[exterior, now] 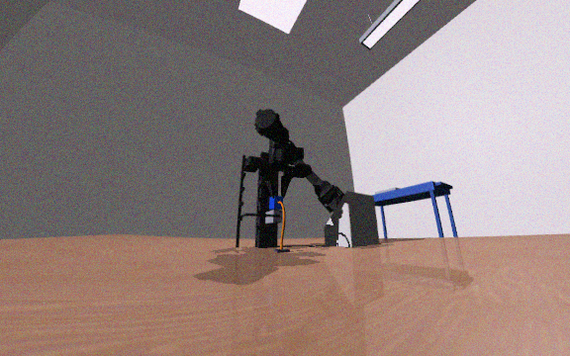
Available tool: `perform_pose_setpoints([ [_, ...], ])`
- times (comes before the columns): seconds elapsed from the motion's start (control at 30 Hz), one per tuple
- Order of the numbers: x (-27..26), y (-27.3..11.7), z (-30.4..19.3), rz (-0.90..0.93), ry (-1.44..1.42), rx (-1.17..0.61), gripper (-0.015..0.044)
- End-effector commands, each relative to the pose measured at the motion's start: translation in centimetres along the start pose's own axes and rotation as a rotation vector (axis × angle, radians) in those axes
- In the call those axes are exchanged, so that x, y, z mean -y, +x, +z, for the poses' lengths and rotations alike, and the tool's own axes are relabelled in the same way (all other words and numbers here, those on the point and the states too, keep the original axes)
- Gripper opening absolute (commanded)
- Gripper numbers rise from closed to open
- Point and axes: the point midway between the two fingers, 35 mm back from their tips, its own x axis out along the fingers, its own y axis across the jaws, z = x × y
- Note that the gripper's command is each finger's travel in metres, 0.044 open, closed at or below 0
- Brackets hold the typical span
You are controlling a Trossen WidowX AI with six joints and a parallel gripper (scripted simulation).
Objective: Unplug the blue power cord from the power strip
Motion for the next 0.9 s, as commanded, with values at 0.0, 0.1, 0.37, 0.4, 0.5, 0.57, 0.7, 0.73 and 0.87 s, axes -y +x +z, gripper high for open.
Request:
perform_pose_setpoints([
  [0.0, -0.1, -1.1, 3.0, -0.016, -0.012, 0.055, 0.0],
  [0.1, -0.1, -1.2, 3.5, -0.016, -0.013, 0.055, 0.0],
  [0.37, -0.3, -0.8, 3.0, -0.017, -0.015, 0.051, 0.0184],
  [0.4, -0.3, -0.8, 3.0, -0.017, -0.015, 0.051, 0.021],
  [0.5, -0.3, -0.8, 3.0, -0.017, -0.015, 0.051, 0.0289],
  [0.57, -0.3, -0.8, 3.0, -0.017, -0.015, 0.051, 0.0341],
  [0.7, -0.2, -1.4, 4.9, -0.017, -0.015, 0.053, 0.044],
  [0.73, -0.2, -1.7, 5.8, -0.017, -0.015, 0.054, 0.044],
  [0.87, -0.4, -2.4, 8.9, -0.017, -0.014, 0.055, 0.044],
])
